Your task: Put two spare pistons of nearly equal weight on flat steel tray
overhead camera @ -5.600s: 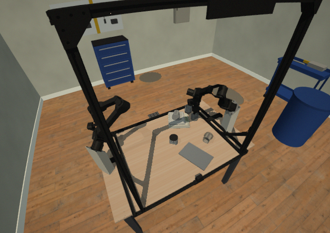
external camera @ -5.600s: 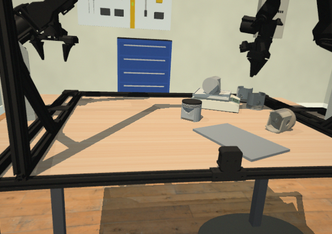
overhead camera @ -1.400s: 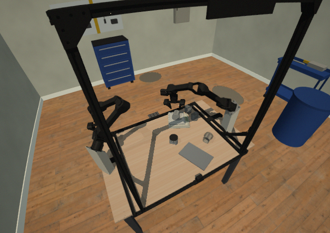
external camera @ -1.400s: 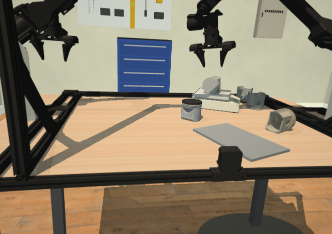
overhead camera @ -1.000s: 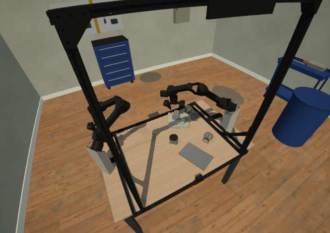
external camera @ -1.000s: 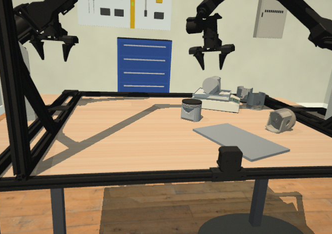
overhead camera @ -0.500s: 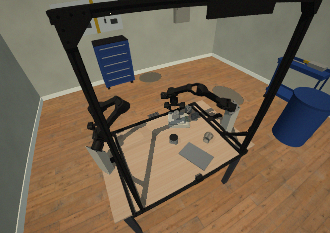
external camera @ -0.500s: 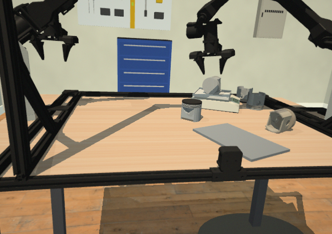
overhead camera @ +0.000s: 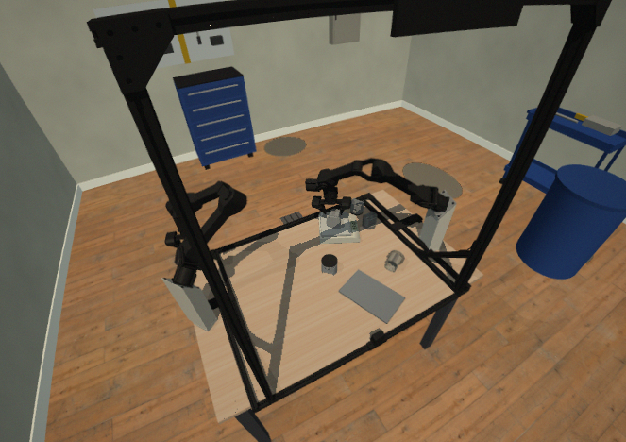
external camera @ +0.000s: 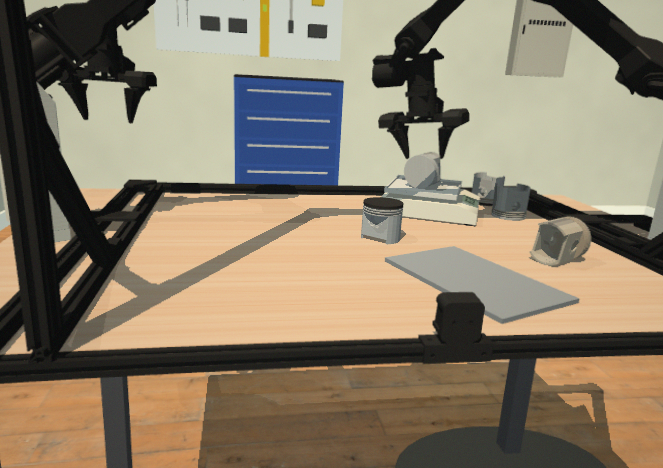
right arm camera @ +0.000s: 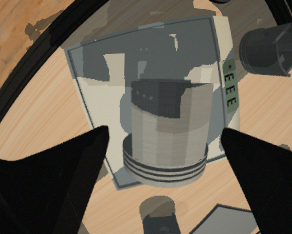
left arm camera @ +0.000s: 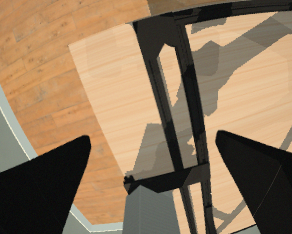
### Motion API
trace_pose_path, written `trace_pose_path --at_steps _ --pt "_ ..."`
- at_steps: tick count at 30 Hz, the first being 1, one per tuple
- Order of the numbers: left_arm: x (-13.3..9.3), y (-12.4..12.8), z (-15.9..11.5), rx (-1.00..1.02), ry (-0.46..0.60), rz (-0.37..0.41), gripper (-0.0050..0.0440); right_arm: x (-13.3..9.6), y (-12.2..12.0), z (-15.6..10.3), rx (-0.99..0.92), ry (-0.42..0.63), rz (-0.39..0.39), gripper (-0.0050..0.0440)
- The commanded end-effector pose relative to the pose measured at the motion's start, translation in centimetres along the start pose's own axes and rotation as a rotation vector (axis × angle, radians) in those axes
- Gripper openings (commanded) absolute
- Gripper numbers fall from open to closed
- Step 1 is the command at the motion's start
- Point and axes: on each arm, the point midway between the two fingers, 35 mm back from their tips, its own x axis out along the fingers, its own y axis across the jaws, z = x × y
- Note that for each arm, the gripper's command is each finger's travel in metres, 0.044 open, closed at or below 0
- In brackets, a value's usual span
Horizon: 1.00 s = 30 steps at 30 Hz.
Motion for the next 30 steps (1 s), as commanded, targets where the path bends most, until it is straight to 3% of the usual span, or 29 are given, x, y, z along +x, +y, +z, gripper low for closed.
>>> trace_pose_path --at_steps 1,20,21,30 --pt "0.0 0.0 0.0 0.001 -0.001 -0.003 0.0440 1.2 -0.3 0.3 0.012 -0.004 -0.018 0.0378" --pt "0.0 0.0 0.0 0.001 -0.001 -0.003 0.0440 3.8 -0.4 0.3 0.010 -0.005 -0.019 0.0378" --pt "0.0 0.0 0.0 0.001 -0.001 -0.003 0.0440 3.8 -0.4 0.3 0.010 -0.005 -0.019 0.0158" --pt "0.0 0.0 0.0 0.001 -0.001 -0.003 0.0440 3.8 -0.4 0.3 0.010 -0.005 -0.019 0.0158"
